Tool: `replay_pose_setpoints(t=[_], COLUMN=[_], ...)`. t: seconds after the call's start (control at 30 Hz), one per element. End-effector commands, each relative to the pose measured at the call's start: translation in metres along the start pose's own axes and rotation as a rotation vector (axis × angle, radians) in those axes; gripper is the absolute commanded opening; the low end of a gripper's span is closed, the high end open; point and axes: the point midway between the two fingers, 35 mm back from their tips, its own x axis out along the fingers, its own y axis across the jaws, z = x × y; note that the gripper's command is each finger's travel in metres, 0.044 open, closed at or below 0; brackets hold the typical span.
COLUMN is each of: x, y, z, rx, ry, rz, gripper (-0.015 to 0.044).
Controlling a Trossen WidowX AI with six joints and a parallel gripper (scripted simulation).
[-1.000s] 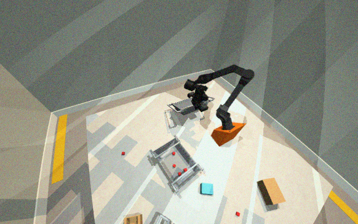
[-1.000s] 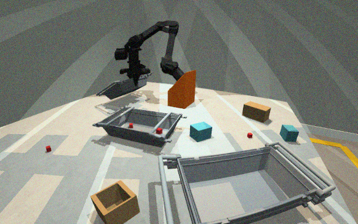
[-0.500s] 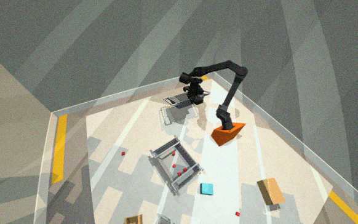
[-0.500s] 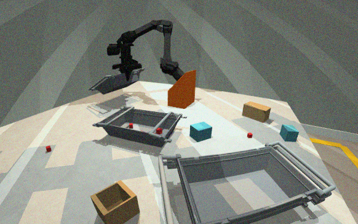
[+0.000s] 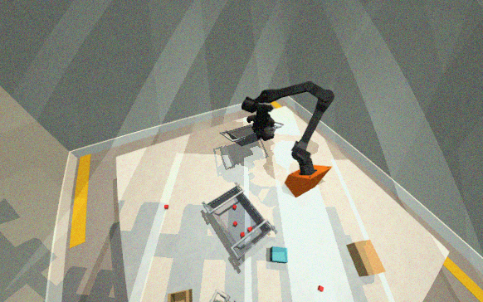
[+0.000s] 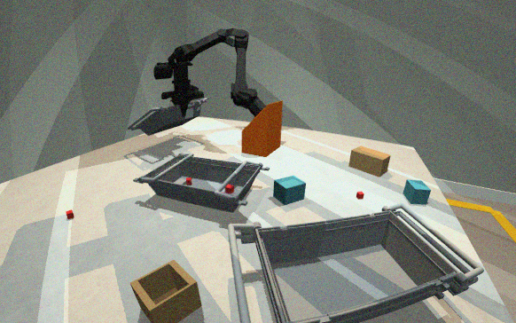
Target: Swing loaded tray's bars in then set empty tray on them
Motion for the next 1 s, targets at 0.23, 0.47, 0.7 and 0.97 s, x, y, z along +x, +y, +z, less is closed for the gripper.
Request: replay_pose_setpoints(t=[0.23,0.47,0.7,0.97], x=[-0.004,-0.001,0.004,0.007], y=[0.005,0.003,-0.003,-0.013], z=[0.000,-0.011,-0.034,-0.060], rx=[0.012,-0.037,-0.137,-0.255], ry=[0.001,0.009,0.024,0.038], rz=[0.019,-0.004,-0.047,-0.090], gripper=[0.0000,0.0000,0.0000,0.0000])
